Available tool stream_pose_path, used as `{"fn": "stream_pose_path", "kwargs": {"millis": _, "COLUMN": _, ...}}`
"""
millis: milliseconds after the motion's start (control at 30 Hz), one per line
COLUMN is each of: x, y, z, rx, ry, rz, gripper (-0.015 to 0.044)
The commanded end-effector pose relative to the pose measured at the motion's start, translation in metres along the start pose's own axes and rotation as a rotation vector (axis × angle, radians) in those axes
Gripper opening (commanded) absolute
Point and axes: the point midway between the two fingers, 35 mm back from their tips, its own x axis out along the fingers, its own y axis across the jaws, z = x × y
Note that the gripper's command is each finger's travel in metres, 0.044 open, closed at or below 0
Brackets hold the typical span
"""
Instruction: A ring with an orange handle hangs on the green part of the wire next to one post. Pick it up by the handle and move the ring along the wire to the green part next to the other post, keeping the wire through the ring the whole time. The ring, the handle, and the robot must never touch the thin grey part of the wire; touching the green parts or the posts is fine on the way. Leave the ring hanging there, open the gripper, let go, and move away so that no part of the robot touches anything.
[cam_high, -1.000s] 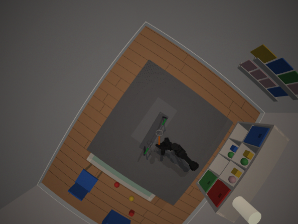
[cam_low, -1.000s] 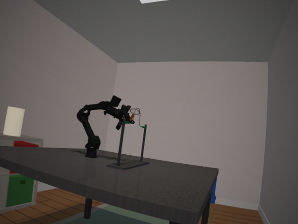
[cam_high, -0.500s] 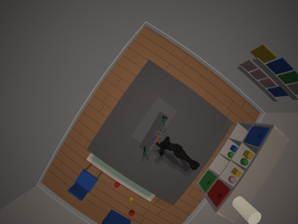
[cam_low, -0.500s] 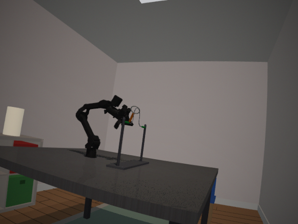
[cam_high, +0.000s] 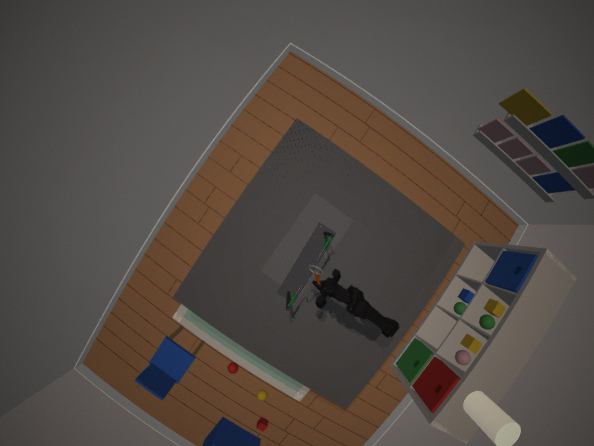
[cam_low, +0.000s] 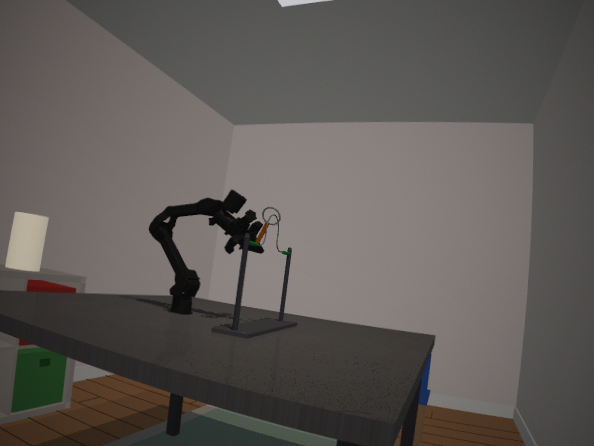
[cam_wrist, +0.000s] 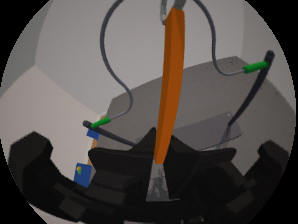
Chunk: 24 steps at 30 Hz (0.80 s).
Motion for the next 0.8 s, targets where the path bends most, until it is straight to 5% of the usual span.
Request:
{"fn": "stream_pose_path", "kwargs": {"millis": 0, "x": 0.0, "y": -0.004, "z": 0.0, "rx": -0.057, "ry": -0.006, "rz": -0.04, "gripper": -0.015}}
{"fn": "stream_pose_path", "kwargs": {"millis": 767, "x": 0.0, "y": -0.028, "z": 0.005, "rx": -0.39, "ry": -0.053, "rz": -0.272, "gripper": -0.015}}
